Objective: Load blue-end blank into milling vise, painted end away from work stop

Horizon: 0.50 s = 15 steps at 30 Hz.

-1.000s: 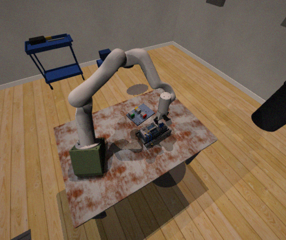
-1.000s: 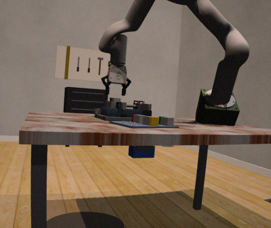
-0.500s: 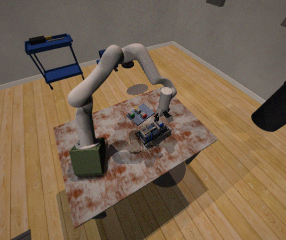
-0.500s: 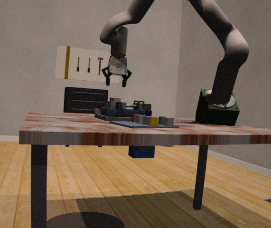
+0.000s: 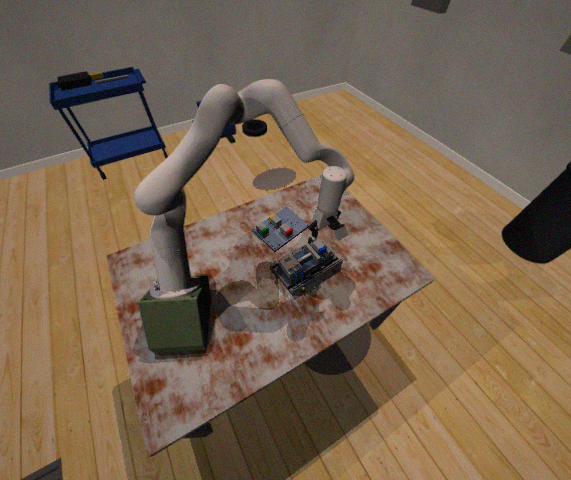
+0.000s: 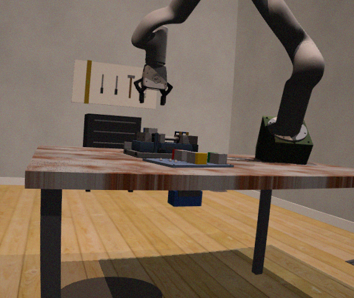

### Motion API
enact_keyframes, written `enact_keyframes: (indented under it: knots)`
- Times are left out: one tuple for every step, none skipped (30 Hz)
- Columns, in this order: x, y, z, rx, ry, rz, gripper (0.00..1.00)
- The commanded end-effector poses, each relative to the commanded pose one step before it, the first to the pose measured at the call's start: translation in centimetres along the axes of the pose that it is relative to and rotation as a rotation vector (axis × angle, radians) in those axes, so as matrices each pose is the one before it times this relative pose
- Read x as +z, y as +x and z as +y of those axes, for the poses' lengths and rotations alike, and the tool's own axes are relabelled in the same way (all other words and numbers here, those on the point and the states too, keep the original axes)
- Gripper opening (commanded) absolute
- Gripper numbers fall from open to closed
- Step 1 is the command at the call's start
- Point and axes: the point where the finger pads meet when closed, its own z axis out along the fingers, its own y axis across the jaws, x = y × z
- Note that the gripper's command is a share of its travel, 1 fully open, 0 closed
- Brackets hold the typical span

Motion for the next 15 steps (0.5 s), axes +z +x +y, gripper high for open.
enact_keyframes:
  knots:
    - [-1.71, 0.0, -0.058, -0.00052, 0.00118, 0.00055, 1.0]
    - [0.0, 0.0, 0.0, 0.0, 0.0, 0.0, 1.0]
    - [0.0, 0.0, 0.0, 0.0, 0.0, 0.0, 1.0]
    - [0.0, 0.0, 0.0, 0.0, 0.0, 0.0, 1.0]
    - [0.0, 0.0, 0.0, 0.0, 0.0, 0.0, 1.0]
    - [0.0, 0.0, 0.0, 0.0, 0.0, 0.0, 1.0]
    - [0.0, 0.0, 0.0, 0.0, 0.0, 0.0, 1.0]
    - [0.217, 0.007, -0.007, -0.00006, 0.00022, 0.00023, 1.0]
    - [0.079, -0.001, 0.0, 0.0, -0.00002, -0.00002, 1.0]
    - [0.079, -0.001, 0.0, 0.0, -0.00002, -0.00002, 1.0]
    - [0.079, -0.001, 0.0, 0.0, -0.00002, -0.00002, 1.0]
    - [0.079, -0.001, 0.0, 0.0, -0.00002, -0.00002, 1.0]
    - [0.079, -0.001, 0.0, 0.0, -0.00002, -0.00002, 1.0]
    - [0.079, -0.001, 0.0, 0.0, -0.00002, -0.00002, 1.0]
    - [0.079, -0.001, 0.0, 0.0, -0.00002, -0.00002, 1.0]
